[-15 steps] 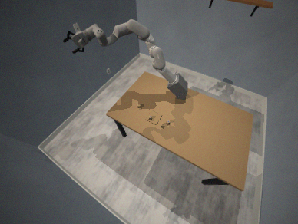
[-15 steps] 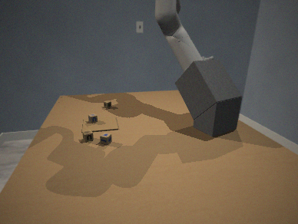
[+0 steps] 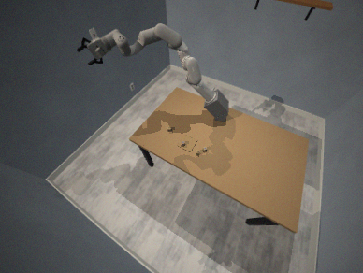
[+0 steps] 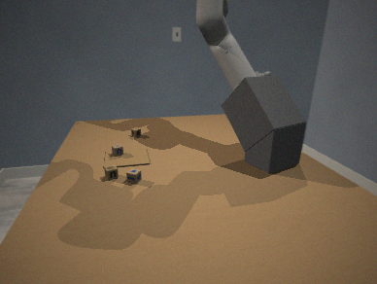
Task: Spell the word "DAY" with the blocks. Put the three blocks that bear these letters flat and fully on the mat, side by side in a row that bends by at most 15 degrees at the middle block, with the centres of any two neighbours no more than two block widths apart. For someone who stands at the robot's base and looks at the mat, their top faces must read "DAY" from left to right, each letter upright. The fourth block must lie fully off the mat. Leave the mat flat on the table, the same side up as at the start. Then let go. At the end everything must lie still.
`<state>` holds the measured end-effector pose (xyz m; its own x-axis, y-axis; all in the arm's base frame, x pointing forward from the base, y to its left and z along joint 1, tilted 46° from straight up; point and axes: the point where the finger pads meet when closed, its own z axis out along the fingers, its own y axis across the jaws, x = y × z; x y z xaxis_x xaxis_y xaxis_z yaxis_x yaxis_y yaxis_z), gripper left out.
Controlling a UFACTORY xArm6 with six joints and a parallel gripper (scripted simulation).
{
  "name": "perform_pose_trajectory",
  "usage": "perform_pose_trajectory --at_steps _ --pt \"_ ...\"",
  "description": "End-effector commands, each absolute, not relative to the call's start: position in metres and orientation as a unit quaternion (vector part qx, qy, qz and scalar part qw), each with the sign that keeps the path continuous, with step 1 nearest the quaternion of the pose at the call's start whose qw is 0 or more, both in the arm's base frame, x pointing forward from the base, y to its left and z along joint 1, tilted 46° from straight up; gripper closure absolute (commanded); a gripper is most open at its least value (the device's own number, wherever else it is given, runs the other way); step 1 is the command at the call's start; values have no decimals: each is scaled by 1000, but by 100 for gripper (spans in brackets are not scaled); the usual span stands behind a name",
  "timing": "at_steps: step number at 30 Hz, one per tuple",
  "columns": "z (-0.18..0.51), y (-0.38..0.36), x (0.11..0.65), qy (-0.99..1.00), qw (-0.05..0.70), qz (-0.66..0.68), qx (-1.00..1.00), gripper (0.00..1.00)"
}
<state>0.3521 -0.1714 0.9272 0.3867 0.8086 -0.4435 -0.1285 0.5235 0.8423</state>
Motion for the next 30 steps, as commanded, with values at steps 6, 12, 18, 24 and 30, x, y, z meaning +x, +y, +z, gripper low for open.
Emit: perform_pose_trajectory --at_steps 6,12,18,24,30 --pt "927 -171 352 456 744 317 372 0" --pt "906 -173 378 471 722 336 380 0" --pt "864 -172 422 496 681 369 393 0" --pt "827 -168 457 514 645 397 403 0" --pt "776 -157 500 534 597 431 416 0"
